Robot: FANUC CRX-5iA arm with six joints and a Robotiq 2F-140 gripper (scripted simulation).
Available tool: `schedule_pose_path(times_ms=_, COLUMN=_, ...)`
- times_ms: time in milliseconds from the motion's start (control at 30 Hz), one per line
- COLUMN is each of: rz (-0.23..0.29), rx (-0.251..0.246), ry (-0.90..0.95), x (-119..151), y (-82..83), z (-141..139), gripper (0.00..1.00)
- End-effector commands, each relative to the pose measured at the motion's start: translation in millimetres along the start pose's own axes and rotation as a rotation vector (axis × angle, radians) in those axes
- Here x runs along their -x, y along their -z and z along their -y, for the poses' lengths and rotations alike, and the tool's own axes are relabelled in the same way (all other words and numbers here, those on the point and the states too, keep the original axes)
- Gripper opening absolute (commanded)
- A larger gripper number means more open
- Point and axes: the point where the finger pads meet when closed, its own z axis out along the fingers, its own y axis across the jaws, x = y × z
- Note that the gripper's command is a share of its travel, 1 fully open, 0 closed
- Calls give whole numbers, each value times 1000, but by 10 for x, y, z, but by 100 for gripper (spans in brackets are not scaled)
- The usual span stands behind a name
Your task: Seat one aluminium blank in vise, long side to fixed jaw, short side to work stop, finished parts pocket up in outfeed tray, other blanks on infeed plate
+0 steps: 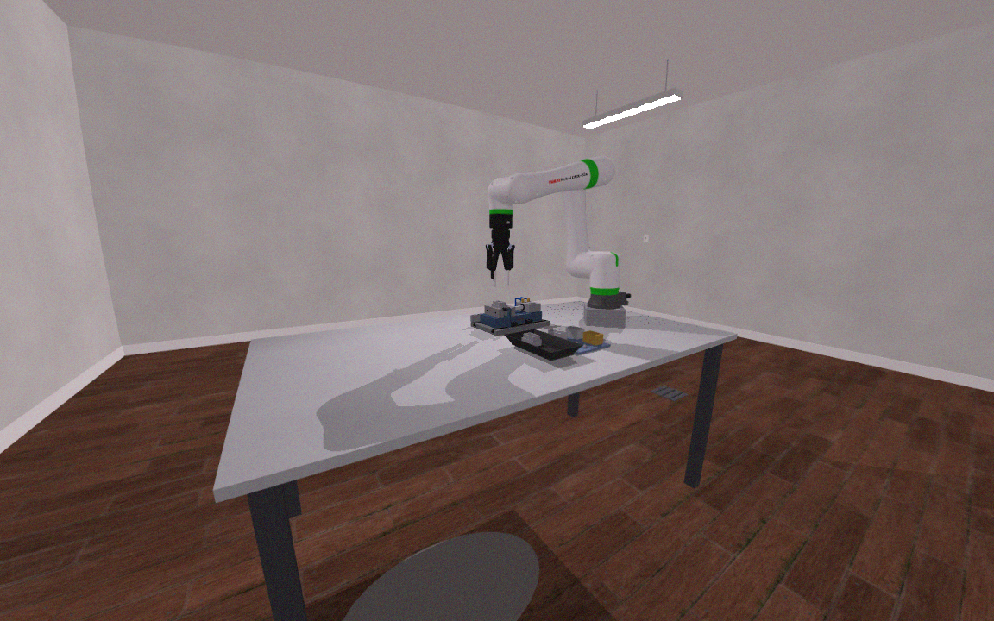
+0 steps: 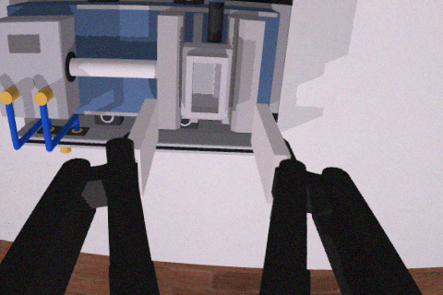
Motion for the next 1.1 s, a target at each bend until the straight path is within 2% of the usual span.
schedule_pose_path(times_ms=0, rz=0, rx=0, ry=0, x=0, y=-33, z=-2, gripper=40)
schedule_pose_path(times_ms=167, rz=0, rx=0, ry=0, x=0, y=-74, z=-2, gripper=40)
schedule_pose_path(times_ms=1067, rz=0, rx=0, ry=0, x=0, y=-510, z=-2, gripper=40)
